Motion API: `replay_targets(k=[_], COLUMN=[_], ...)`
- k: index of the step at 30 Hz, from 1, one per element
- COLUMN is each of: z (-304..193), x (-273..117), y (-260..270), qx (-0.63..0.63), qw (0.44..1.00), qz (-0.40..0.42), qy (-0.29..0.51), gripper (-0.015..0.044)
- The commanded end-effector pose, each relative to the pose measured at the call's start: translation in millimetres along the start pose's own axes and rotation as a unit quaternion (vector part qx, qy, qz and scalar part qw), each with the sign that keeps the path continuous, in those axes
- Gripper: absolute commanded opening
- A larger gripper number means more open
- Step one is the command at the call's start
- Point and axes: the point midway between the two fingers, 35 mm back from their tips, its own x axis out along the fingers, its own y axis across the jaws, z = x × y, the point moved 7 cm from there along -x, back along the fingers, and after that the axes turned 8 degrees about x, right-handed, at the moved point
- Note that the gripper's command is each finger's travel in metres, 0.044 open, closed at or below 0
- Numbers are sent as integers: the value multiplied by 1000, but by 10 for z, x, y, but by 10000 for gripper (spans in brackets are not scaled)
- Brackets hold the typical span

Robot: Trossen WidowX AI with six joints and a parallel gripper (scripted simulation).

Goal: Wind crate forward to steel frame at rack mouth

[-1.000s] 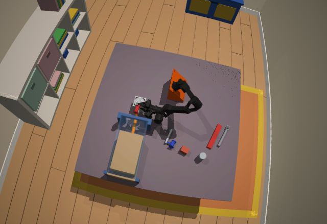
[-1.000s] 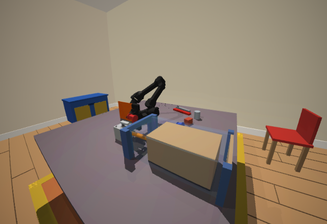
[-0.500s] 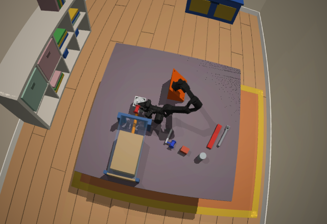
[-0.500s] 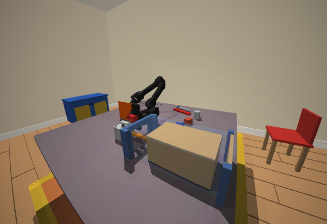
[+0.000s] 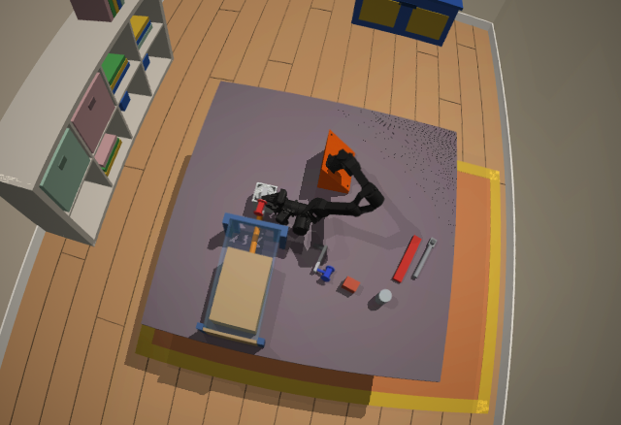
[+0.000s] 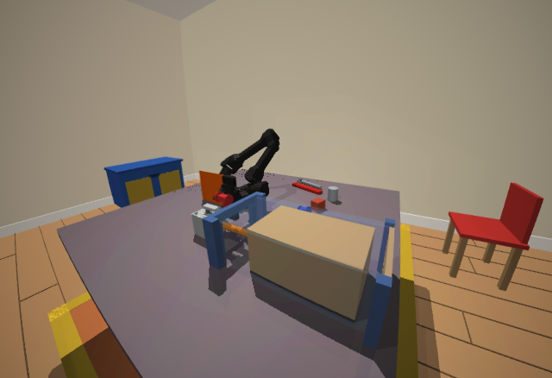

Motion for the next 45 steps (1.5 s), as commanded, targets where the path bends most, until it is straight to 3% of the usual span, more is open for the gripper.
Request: replay_targets(k=[1,45], z=[2,5], x=[1,0], y=[14,-75], qx=[4,0], qw=[1000,1000], qz=[2,-3], qy=[0,0], gripper=[240,240])
